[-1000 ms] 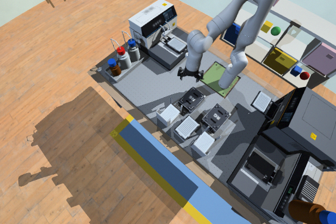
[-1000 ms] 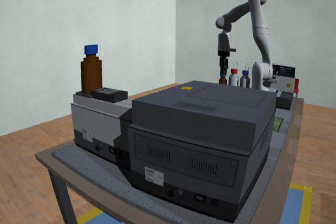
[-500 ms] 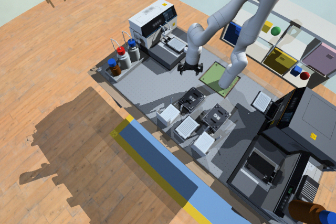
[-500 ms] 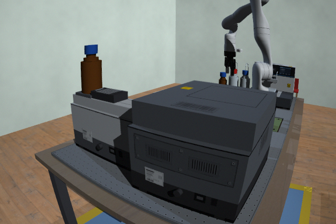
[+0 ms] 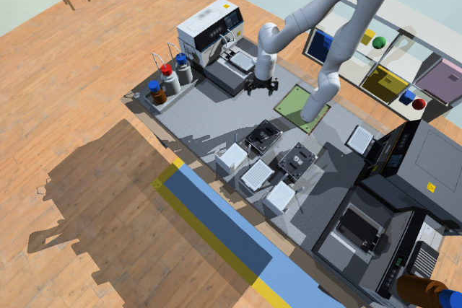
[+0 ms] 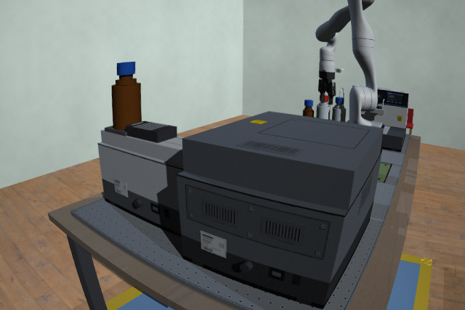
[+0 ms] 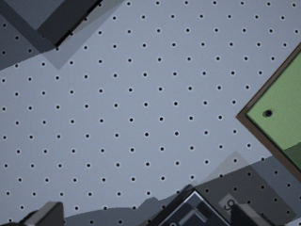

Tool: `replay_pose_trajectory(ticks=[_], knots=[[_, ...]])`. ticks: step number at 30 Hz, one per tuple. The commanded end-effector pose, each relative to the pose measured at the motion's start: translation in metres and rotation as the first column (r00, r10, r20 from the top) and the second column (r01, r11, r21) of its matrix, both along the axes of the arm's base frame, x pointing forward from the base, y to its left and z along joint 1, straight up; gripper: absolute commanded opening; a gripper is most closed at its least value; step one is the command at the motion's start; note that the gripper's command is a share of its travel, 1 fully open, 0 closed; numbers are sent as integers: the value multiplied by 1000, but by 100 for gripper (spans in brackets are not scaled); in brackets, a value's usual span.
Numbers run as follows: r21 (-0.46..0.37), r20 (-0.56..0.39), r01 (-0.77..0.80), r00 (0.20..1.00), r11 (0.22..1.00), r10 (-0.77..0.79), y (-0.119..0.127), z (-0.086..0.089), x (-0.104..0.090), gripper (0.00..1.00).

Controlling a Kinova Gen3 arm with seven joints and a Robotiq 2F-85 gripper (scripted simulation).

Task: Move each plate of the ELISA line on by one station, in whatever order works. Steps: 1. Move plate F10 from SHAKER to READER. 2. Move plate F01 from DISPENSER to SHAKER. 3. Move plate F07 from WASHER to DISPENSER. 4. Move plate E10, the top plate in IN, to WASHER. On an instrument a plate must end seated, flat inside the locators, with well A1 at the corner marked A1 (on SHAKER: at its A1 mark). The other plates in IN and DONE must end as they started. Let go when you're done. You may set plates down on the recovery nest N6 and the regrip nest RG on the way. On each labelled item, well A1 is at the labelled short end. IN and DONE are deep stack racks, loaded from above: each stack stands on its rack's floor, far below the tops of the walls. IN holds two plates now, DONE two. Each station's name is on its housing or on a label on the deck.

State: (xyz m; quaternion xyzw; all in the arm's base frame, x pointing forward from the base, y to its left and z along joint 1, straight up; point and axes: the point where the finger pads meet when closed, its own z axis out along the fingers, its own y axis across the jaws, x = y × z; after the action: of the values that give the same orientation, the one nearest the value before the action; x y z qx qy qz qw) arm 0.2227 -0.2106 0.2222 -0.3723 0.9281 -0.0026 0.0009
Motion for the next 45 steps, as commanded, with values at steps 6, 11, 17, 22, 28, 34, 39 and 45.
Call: replay_pose_trajectory(ticks=[6,11,17,22,28,34,39,45], knots=[[1,3,-79,997,997,79,-21,0,-23,100],[1,3,-79,997,997,79,-28,0,-31,100],[0,3,-159,987,987,159,-41,0,-46,100],[0,3,-204,979,979,204,-52,0,-58,100],[0,3,-204,979,979,204,-61,0,-68,100],[0,3,-204,979,979,204,-74,0,-83,100],[-1,2,-325,946,946,325,-78,0,-99,100],[-1,2,-325,946,946,325,-82,0,-112,100]])
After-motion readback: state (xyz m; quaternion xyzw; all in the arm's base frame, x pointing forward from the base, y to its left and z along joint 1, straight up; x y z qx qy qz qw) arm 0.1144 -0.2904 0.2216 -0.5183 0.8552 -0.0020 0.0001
